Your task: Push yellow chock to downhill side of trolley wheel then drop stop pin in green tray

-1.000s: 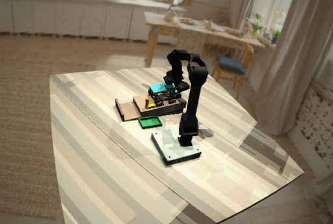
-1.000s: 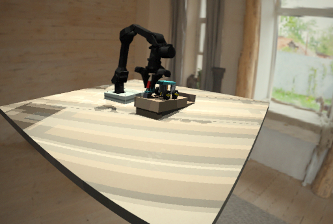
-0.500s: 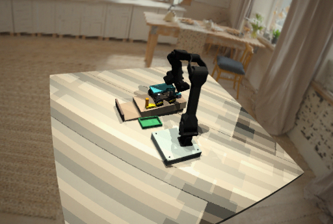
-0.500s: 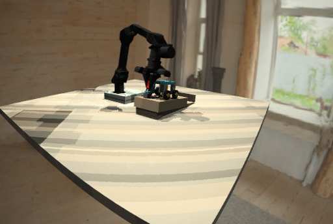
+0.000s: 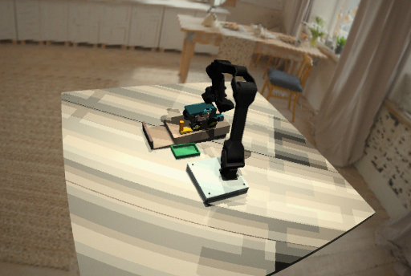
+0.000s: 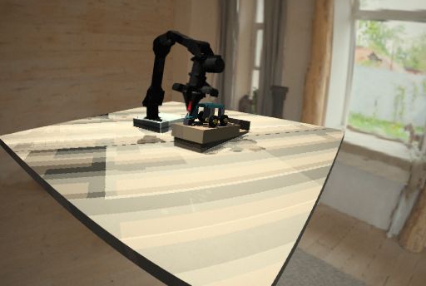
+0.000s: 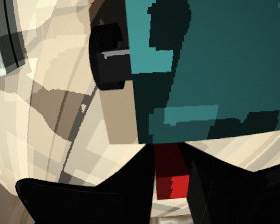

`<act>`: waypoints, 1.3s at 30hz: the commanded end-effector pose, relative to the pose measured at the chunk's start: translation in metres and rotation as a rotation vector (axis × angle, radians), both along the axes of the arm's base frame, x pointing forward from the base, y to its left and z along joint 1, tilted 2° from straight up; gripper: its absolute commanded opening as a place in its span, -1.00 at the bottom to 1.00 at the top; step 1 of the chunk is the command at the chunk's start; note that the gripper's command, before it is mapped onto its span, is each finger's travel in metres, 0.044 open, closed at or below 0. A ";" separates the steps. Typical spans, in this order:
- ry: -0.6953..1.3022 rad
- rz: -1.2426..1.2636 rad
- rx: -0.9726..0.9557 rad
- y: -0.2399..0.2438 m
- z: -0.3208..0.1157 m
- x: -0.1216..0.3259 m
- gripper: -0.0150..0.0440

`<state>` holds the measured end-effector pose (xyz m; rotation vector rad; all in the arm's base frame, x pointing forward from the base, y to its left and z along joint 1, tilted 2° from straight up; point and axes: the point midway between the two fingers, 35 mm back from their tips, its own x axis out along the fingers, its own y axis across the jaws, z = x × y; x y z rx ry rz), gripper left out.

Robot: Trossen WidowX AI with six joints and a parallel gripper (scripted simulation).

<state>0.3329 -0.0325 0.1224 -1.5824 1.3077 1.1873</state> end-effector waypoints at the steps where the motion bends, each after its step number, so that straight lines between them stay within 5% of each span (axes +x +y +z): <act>1: -0.007 -0.002 -0.001 0.000 0.005 0.000 -0.49; 39: -0.007 -0.002 0.000 0.006 0.026 -0.002 -0.49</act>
